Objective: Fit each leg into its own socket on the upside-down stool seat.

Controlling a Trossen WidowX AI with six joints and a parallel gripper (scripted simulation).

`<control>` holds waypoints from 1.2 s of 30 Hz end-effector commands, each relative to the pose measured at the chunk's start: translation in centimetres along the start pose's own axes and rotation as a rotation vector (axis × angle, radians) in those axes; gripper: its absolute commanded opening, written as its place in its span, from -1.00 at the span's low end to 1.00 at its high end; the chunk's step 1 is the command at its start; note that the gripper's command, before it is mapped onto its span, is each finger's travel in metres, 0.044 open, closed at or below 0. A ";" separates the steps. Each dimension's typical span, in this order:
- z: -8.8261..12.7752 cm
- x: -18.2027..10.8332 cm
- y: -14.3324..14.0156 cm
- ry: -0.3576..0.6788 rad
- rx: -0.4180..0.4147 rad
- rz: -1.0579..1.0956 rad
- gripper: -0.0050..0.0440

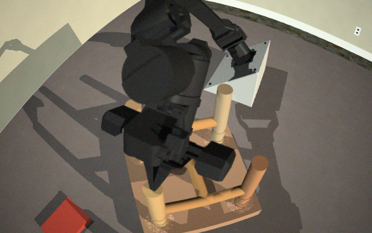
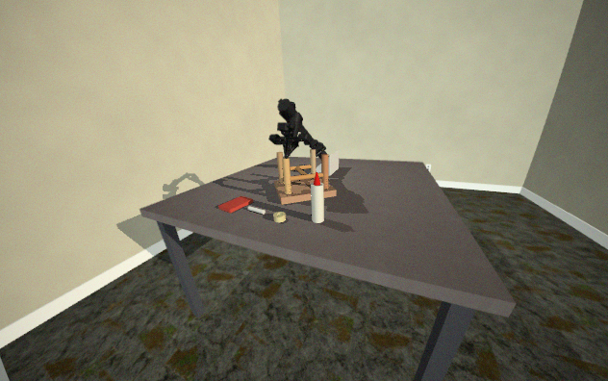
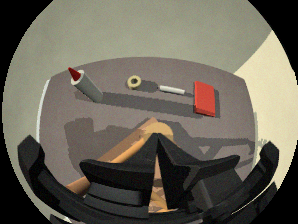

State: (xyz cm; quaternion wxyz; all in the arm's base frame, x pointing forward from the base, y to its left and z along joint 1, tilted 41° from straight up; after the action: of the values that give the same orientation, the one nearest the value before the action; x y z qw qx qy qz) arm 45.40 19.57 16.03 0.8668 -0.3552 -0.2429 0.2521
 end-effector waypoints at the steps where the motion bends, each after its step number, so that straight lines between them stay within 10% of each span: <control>1: -1.7 -1.0 -0.2 0.042 0.011 0.007 -0.80; 36: -2.1 -1.2 -0.1 0.042 0.011 0.007 -0.80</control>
State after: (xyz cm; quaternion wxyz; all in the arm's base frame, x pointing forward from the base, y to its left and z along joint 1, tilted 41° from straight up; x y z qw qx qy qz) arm 45.36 19.54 15.97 0.8657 -0.3548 -0.2471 0.2524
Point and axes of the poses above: the point midway between the two fingers, 35 mm back from their tips, its own z axis back along the fingers, its own y axis across the jaws, x = y × z, the point moved 8 cm from there along z, back along the fingers, and after that the axes turned 14 degrees about z, right-handed, at the moved point
